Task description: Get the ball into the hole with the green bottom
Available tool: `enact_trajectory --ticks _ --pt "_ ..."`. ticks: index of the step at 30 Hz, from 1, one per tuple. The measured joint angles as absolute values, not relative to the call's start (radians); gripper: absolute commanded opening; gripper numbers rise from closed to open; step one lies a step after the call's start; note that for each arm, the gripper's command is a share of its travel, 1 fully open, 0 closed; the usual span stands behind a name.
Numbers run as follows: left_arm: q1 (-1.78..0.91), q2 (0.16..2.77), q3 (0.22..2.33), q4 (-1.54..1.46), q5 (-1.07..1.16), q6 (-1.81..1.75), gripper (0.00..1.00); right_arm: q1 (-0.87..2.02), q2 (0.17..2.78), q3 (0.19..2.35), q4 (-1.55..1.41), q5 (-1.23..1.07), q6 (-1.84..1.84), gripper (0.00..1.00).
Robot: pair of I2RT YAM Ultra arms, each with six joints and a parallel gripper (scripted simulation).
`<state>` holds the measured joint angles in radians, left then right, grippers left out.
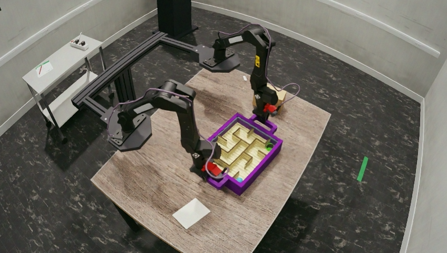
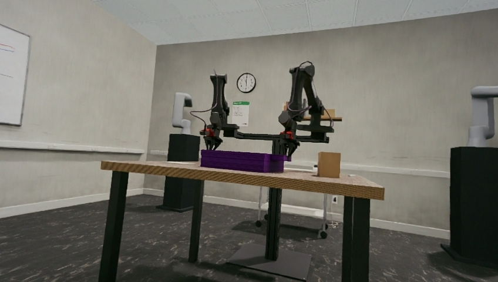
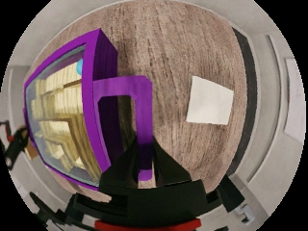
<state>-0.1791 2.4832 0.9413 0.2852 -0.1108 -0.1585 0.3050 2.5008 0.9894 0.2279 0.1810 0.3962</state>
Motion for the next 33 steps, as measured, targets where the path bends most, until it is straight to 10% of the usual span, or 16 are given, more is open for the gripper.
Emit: enact_trajectory --ticks 33 --pt "-0.179 2.446 0.939 0.229 -0.105 -0.159 0.0 0.304 2.468 0.988 0.175 0.169 0.398 0.0"
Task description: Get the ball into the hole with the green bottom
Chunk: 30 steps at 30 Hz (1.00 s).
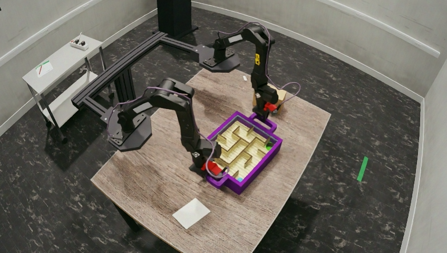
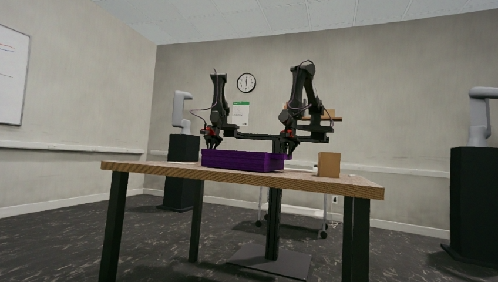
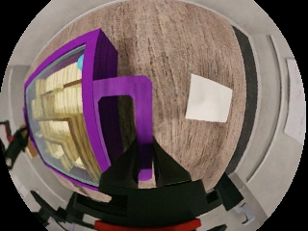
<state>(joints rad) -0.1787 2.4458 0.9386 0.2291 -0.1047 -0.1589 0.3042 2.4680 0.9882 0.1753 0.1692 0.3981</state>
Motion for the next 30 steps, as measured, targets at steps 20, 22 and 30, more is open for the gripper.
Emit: enact_trajectory --ticks 20,22,30 --pt "-0.176 2.446 0.952 0.227 -0.105 -0.154 0.0 0.3 2.468 0.999 0.175 0.171 0.393 0.0" --pt "-0.176 2.446 0.952 0.227 -0.105 -0.154 0.0 0.3 2.468 0.999 0.175 0.171 0.393 0.0" --pt "-0.176 2.446 0.952 0.227 -0.105 -0.154 0.0 0.3 2.468 0.999 0.175 0.171 0.393 0.0"
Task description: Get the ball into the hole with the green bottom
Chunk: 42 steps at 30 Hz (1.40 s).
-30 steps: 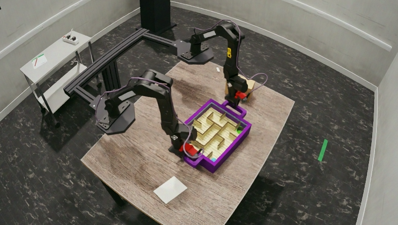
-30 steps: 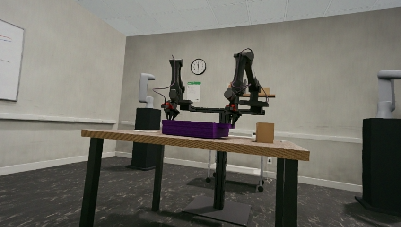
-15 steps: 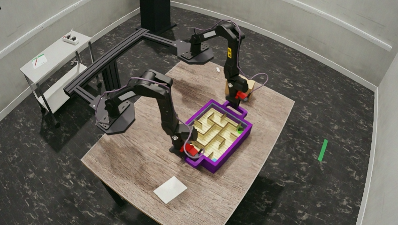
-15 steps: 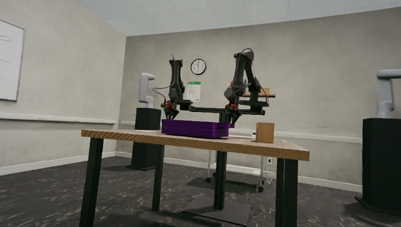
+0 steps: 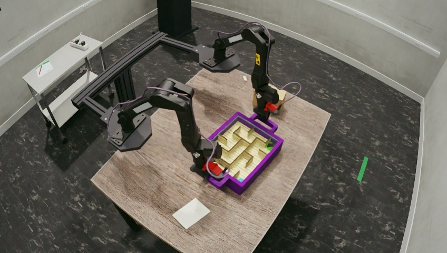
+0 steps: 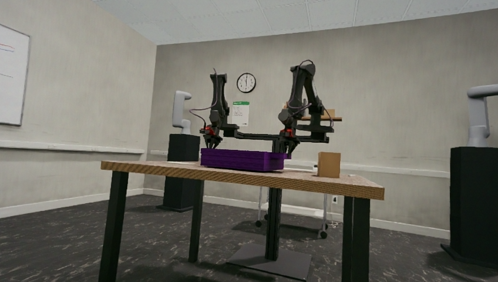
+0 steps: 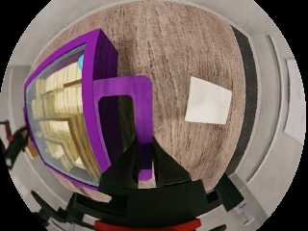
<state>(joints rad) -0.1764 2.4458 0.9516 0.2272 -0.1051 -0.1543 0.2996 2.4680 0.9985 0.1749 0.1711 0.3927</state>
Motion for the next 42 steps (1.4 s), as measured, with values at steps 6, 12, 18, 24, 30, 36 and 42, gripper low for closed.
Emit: enact_trajectory --ticks 6,12,18,24,30,36,42 --pt "-0.176 2.446 0.952 0.226 -0.105 -0.154 0.0 0.3 2.468 0.999 0.175 0.171 0.393 0.0" --pt "-0.162 2.426 0.907 0.243 -0.077 -0.151 0.0 0.334 2.408 0.968 0.122 0.2 0.416 0.0" --pt "-0.166 2.421 0.955 0.177 -0.072 -0.153 0.0 0.311 2.403 1.007 0.064 0.188 0.403 0.0" --pt "-0.185 2.401 0.953 0.182 -0.116 -0.164 0.0 0.29 2.431 1.001 0.142 0.165 0.384 0.0" --pt "-0.191 2.395 0.907 0.217 -0.116 -0.167 0.0 0.303 2.433 0.958 0.18 0.166 0.395 0.0" --pt "-0.168 2.414 0.946 0.176 -0.091 -0.155 0.0 0.307 2.43 1.004 0.108 0.167 0.4 0.0" --pt "-0.162 2.42 0.939 0.235 -0.092 -0.148 0.0 0.315 2.418 0.996 0.143 0.198 0.398 0.0"
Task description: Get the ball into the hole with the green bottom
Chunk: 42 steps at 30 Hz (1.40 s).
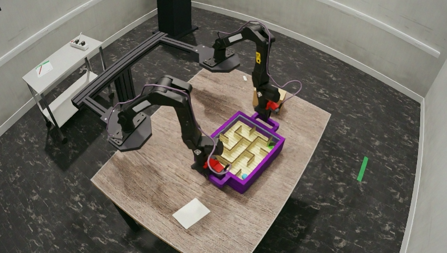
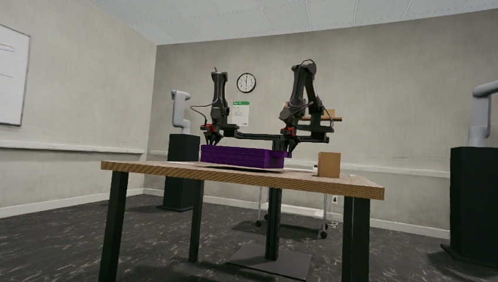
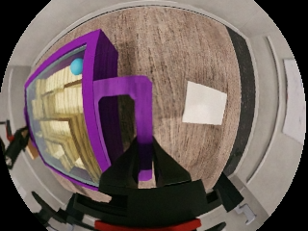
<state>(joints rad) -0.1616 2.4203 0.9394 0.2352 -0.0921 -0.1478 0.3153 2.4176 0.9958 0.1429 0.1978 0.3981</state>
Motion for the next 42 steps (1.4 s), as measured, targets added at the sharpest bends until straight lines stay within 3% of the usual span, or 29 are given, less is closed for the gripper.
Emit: enact_trajectory --ticks 42 --pt "-0.16 2.415 0.956 0.204 -0.088 -0.144 0.0 0.311 2.42 1.011 0.114 0.191 0.401 0.0"
